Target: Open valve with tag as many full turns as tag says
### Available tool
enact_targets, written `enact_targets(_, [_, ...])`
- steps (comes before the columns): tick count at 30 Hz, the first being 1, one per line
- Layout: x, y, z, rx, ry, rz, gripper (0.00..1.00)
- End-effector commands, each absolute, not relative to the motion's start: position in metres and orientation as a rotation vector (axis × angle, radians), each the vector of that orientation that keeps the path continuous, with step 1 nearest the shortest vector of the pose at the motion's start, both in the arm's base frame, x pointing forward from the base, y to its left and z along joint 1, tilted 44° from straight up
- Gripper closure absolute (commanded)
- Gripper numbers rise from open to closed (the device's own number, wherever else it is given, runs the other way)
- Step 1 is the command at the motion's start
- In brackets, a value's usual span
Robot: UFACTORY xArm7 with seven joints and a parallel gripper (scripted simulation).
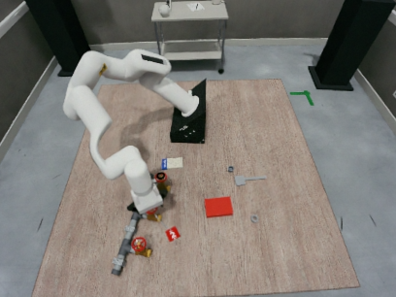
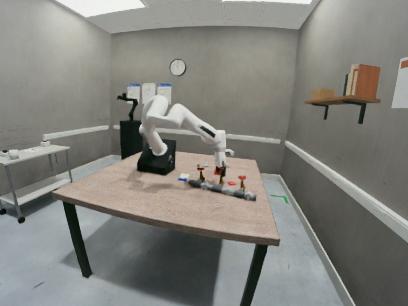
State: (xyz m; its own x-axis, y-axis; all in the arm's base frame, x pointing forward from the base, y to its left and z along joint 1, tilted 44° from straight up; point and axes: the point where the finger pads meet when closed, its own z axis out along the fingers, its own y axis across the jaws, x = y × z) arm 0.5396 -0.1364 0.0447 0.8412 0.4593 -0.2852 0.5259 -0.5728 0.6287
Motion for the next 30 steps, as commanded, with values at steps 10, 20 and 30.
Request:
enact_targets(10, [0.5413, -0.1339, 0.0459, 2.395, -0.031, 0.205, 0.0])
enact_targets(20, [0.5413, -0.1339, 0.0459, 2.379, -0.53, 0.387, 0.0])
enact_targets(30, [0.5413, -0.1339, 0.0459, 2.27, -1.001, 0.563, 0.0])
